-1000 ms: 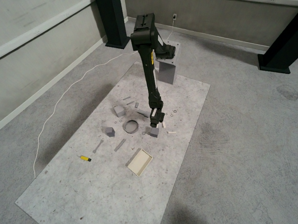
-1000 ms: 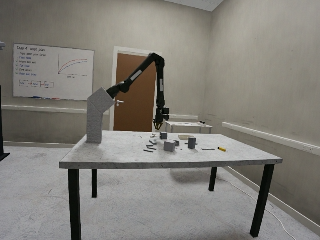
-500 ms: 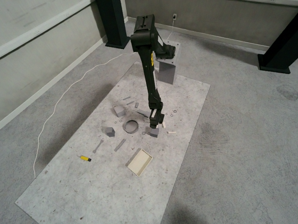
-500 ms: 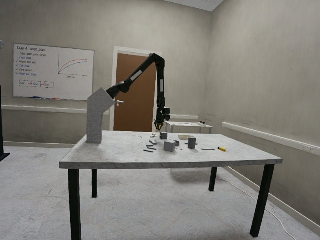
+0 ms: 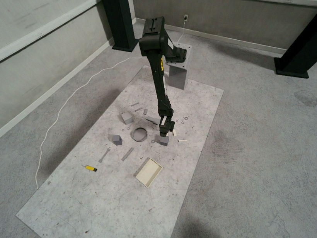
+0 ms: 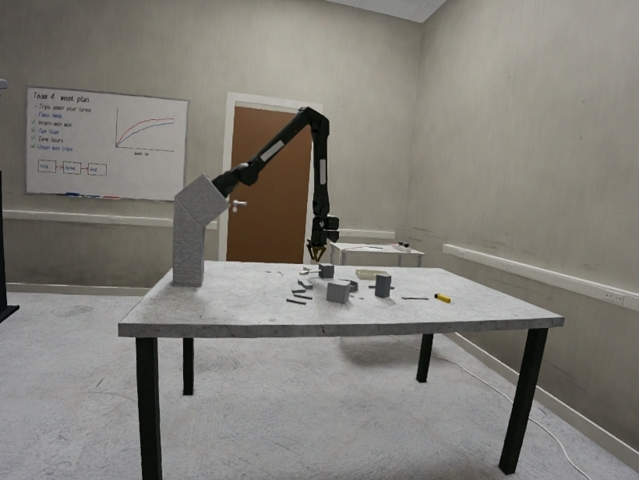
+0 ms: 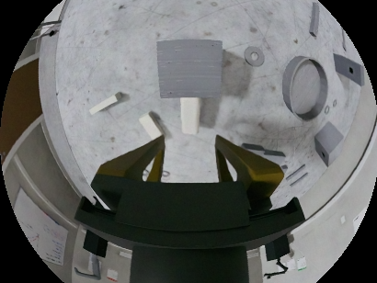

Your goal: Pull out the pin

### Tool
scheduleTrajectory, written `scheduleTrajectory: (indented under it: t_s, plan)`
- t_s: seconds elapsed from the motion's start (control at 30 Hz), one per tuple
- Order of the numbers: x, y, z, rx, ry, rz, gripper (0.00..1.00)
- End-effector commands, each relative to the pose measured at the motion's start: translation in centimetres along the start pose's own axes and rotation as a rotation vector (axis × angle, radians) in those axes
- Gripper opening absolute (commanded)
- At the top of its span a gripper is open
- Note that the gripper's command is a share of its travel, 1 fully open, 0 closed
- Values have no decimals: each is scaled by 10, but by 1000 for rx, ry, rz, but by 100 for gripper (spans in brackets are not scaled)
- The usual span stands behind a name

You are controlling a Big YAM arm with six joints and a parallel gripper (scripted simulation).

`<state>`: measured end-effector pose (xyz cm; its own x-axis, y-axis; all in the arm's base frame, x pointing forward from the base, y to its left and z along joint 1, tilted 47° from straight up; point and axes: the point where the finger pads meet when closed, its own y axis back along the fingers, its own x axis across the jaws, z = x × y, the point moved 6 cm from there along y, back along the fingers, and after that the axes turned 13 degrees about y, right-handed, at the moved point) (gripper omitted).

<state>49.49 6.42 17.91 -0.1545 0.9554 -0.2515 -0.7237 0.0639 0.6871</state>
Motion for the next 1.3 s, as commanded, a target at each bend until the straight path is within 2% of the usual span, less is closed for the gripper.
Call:
scheduleTrajectory:
  t_s: [0.0, 0.23, 1.27]
  plan:
    - [-6, -13, 6, -7, 5, -7, 51]
    - [-6, -28, 6, -9, 8, -8, 51]
    - [-6, -35, 5, -6, 10, -7, 51]
